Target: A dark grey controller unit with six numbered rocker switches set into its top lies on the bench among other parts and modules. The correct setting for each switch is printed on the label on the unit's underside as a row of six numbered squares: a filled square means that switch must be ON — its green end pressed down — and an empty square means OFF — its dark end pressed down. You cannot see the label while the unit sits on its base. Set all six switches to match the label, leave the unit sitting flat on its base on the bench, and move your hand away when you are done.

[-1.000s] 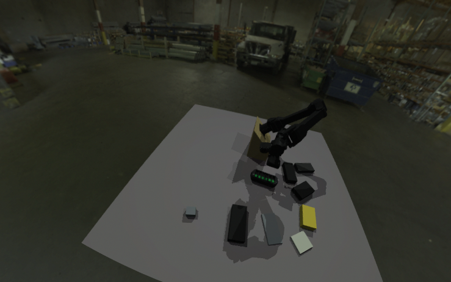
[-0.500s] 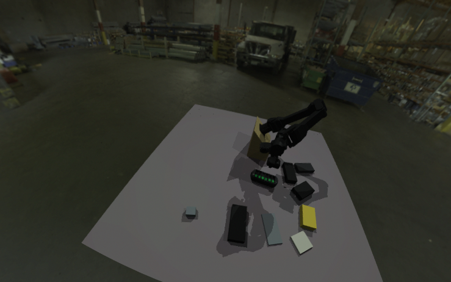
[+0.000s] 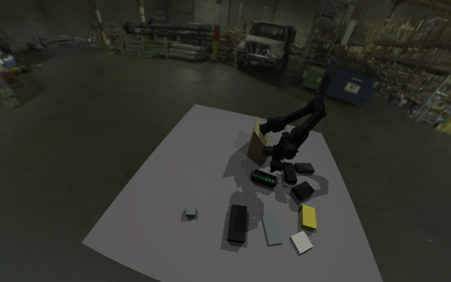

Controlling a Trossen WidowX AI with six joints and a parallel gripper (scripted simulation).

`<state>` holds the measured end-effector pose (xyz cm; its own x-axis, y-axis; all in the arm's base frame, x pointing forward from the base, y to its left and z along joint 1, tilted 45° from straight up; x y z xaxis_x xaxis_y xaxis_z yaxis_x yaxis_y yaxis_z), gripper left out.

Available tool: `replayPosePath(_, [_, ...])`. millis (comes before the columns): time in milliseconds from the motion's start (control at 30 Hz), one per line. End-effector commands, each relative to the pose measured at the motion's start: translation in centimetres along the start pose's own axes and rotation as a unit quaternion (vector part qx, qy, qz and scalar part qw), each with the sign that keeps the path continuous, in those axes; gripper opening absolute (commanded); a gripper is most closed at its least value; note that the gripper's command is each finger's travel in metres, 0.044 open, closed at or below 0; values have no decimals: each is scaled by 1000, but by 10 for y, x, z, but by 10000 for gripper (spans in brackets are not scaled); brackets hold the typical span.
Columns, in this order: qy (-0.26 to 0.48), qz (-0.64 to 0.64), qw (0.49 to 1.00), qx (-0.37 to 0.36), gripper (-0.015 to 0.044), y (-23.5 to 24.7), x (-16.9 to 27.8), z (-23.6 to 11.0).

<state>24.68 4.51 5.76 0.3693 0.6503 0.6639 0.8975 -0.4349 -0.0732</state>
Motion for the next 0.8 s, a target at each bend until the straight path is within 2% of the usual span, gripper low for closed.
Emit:
replayPosePath(0, [31, 10, 997, -72, 151, -23, 23, 22])
replayPosePath(200, [41, 12, 996, -80, 0, -26, 27, 24])
replayPosePath(767, [41, 12, 996, -80, 0, -26, 27, 30])
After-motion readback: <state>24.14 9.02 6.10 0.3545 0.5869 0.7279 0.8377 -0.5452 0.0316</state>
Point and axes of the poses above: the point midway between the two fingers, 35 mm back from their tips, its own z axis out along the fingers, its own y axis across the jaws, x = y × z, the point moved 2 cm from there along -z, back along the fingers, and after that the axes turned 11 degrees about z, right-handed, at the moved point
